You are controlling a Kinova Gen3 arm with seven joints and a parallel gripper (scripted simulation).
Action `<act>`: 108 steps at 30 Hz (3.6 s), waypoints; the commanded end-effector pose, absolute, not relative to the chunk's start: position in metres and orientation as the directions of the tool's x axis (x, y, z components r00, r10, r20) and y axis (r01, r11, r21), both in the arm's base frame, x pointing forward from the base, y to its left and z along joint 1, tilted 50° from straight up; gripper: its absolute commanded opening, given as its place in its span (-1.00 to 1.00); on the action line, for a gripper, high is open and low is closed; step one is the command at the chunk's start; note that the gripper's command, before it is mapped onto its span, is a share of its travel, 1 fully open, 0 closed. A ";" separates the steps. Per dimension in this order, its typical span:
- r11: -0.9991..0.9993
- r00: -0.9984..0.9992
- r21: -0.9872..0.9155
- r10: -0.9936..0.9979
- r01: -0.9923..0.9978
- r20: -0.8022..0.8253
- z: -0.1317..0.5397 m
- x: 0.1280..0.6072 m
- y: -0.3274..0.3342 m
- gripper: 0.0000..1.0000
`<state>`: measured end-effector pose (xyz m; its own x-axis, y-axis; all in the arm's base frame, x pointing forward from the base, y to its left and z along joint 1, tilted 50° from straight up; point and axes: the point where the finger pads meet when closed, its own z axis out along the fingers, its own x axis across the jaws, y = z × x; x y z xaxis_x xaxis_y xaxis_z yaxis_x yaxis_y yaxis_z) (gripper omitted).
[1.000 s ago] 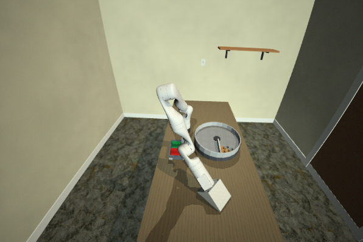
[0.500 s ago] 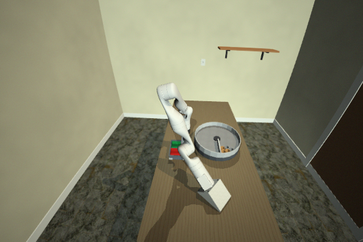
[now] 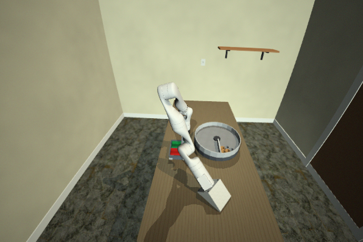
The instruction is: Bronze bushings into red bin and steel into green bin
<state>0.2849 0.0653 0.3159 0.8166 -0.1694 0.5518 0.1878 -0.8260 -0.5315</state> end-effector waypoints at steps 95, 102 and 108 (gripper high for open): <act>-0.826 0.819 -0.531 -0.165 0.190 0.549 0.297 0.300 0.082 -0.05; -0.826 0.819 -0.531 -0.165 0.190 0.549 0.297 0.300 0.082 -0.05; -0.826 0.819 -0.531 -0.165 0.190 0.549 0.297 0.300 0.082 -0.05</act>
<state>0.2994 0.0819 0.2966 0.8197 -0.1640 0.5488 0.1904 -0.8257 -0.5311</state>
